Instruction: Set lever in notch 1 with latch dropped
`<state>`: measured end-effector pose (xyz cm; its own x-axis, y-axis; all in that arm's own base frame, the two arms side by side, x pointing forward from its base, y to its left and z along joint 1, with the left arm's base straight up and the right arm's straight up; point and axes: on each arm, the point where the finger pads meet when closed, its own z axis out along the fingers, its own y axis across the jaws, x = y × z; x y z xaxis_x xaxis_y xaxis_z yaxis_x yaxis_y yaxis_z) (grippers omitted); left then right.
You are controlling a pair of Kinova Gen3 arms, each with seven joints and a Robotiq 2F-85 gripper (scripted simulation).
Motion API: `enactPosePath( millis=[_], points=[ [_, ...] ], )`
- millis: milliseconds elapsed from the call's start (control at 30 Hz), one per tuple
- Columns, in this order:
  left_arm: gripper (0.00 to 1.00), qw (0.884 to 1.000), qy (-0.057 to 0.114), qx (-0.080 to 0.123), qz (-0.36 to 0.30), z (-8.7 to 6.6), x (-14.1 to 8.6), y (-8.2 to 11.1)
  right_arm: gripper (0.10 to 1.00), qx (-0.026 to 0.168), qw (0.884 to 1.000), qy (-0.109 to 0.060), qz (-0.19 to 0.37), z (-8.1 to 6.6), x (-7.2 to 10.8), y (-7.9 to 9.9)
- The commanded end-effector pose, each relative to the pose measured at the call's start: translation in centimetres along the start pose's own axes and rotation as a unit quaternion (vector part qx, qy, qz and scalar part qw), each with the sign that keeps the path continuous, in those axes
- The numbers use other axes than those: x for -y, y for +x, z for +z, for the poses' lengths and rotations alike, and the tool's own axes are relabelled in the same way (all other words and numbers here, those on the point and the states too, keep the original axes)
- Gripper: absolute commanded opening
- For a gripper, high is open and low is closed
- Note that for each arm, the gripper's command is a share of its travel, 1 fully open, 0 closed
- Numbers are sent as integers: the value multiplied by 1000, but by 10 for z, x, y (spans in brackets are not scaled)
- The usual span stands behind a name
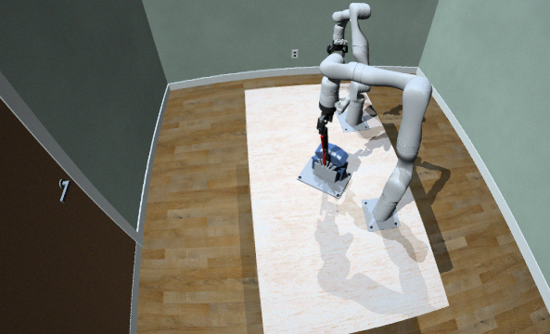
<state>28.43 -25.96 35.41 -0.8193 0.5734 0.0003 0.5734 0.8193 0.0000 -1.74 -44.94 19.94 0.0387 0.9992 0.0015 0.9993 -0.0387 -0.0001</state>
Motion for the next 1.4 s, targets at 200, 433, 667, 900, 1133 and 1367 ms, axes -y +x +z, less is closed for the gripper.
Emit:
enactPosePath(
  millis=[200,433,667,900,1133,1367],
  points=[
    [975,1000,0,1,0,17,0,0,1000,1,1000,0,0,-1,0,0],
    [975,1000,0,1,0,28,0,0,1000,1,1000,0,0,-1,0,0],
    [975,1000,0,1,0,41,0,0,1000,1,1000,0,0,-1,0,0],
    [975,1000,0,1,0,49,0,0,1000,1,1000,0,0,-1,0,0],
    [975,1000,0,1,0,51,0,0,1000,1,1000,0,0,-1,0,0],
    [975,1000,0,1,0,52,0,0,1000,1,1000,0,0,-1,0,0]
  ],
)
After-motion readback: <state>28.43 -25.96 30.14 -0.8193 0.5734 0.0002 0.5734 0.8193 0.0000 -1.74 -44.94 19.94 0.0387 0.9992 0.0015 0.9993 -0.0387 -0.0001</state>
